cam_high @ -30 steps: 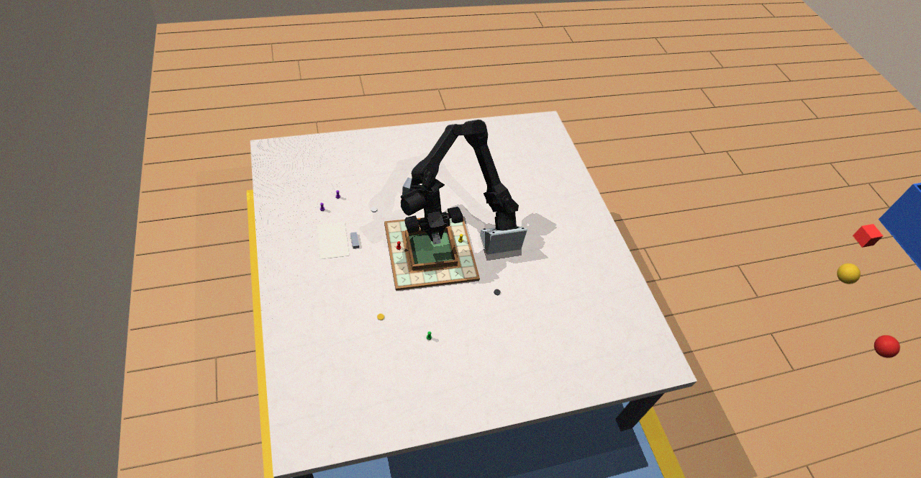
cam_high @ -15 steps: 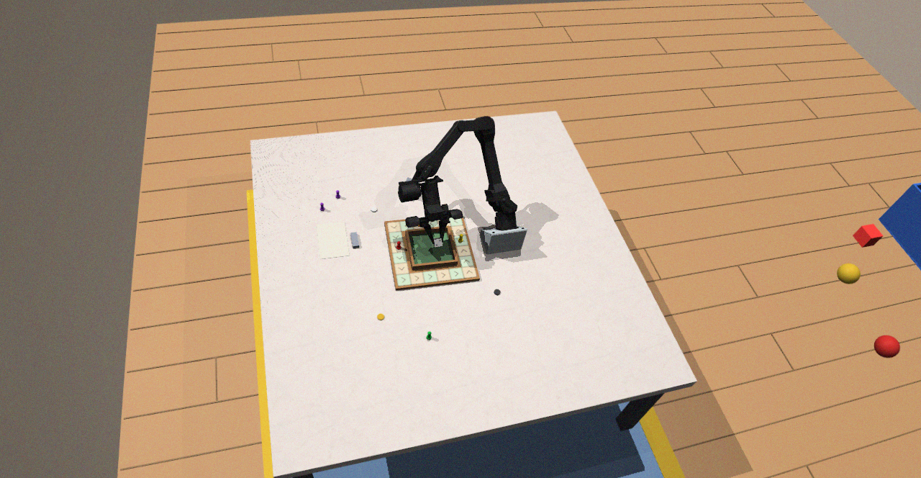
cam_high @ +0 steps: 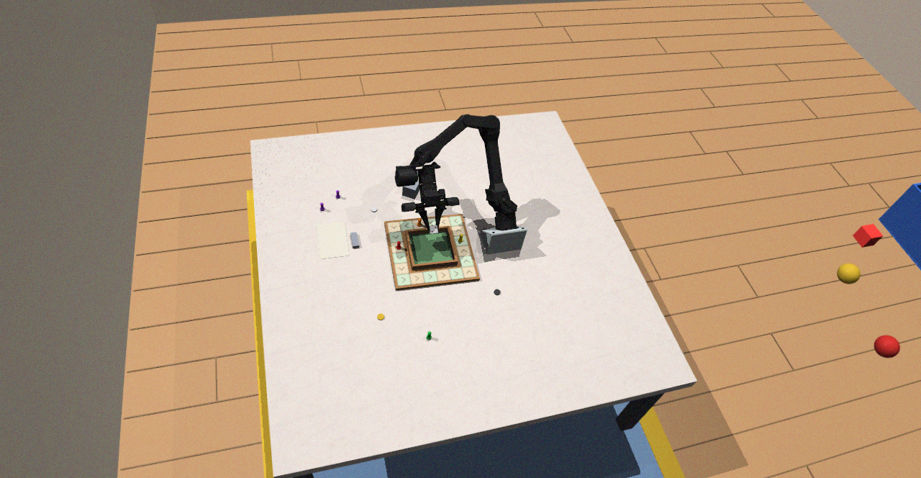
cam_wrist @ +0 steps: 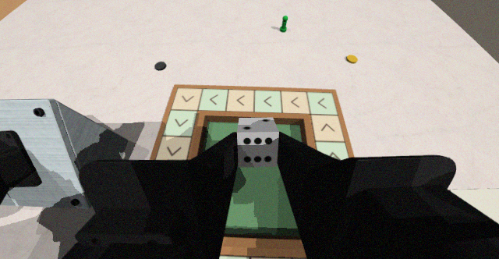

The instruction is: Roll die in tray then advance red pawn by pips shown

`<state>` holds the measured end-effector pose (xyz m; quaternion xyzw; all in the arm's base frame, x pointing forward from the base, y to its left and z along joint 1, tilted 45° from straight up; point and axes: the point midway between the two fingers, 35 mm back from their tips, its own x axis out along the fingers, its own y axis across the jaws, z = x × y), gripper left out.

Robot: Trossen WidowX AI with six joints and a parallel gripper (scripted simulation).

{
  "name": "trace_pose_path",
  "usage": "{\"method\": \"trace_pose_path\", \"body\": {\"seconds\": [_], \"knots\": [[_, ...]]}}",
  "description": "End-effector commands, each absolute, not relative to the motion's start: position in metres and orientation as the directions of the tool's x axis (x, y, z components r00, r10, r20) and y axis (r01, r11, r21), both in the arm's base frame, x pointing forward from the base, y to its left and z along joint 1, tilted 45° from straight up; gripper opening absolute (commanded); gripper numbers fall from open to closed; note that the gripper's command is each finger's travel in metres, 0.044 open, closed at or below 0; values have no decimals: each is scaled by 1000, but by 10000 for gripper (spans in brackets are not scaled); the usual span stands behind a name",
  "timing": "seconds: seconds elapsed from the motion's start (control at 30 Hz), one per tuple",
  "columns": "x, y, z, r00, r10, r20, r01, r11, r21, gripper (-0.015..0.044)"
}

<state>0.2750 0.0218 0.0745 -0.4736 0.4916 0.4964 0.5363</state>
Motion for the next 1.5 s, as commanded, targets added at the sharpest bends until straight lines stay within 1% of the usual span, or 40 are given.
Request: {"method": "trace_pose_path", "body": {"seconds": [0.0,0.5,0.77,0.9,1.03,1.07,1.17,1.23,1.3,1.33,1.4,1.43,1.47], "knots": [[274,22,76,23,71,-997,-998,62,-19,0],[274,22,75,21,67,-998,-998,59,-17,0],[274,22,75,21,67,-998,-998,59,-17,210],[276,48,101,23,72,-997,-998,62,-18,315],[275,50,102,15,57,-998,-998,66,-11,420],[274,48,96,-8,8,-1000,-997,76,8,440],[270,40,72,-94,-283,-954,-991,120,62,440],[270,35,61,-98,-486,-869,-992,120,45,440],[274,34,56,-56,-648,-760,-996,85,2,440],[275,35,55,-38,-686,-726,-998,69,-13,440],[276,35,55,-31,-699,-715,-998,63,-18,440],[270,37,52,-67,-638,-767,-997,78,22,440],[270,37,52,-67,-638,-767,-997,78,22,440]]}}
